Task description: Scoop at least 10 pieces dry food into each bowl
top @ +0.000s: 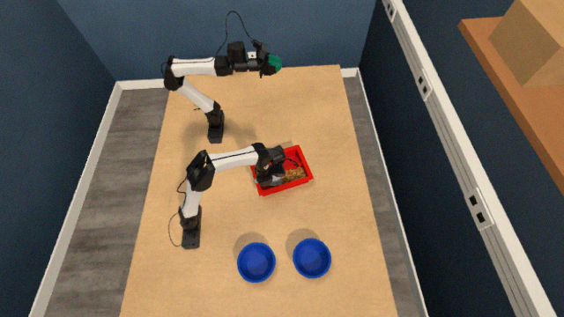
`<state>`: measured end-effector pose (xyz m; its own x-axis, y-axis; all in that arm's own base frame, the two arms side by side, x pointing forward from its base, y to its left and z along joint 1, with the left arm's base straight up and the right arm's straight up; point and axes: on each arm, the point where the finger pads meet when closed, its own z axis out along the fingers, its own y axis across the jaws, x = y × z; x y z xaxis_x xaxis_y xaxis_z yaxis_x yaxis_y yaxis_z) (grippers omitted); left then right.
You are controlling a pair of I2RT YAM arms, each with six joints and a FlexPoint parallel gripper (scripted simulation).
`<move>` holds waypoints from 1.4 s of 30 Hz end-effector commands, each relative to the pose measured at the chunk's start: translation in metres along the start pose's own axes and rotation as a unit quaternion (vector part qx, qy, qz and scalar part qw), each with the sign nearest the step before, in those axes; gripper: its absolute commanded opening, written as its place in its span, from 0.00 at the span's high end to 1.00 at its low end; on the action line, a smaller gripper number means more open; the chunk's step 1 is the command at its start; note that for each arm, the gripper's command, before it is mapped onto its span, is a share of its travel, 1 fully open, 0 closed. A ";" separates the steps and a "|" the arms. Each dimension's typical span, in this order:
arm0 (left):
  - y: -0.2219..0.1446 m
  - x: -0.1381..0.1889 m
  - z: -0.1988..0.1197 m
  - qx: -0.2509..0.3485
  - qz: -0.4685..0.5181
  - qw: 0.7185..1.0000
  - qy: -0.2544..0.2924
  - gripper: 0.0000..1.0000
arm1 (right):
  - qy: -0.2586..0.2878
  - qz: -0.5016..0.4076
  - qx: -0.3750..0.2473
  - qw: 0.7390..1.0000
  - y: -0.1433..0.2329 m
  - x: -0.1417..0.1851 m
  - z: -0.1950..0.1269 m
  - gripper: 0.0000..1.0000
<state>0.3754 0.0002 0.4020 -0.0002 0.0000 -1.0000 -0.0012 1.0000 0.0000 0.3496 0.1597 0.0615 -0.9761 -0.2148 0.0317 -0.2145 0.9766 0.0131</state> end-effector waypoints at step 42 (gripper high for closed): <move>-0.110 0.224 0.028 0.247 -0.255 0.891 0.283 0.72 | -0.026 -0.004 -0.005 1.000 0.003 -0.012 -0.010 1.00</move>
<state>0.4067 -0.0986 0.1846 -0.6019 -0.2990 -0.7405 0.2703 0.7963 -0.5412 0.3496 0.1596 0.0615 -0.9762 -0.2144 0.0317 -0.2140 0.9767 0.0131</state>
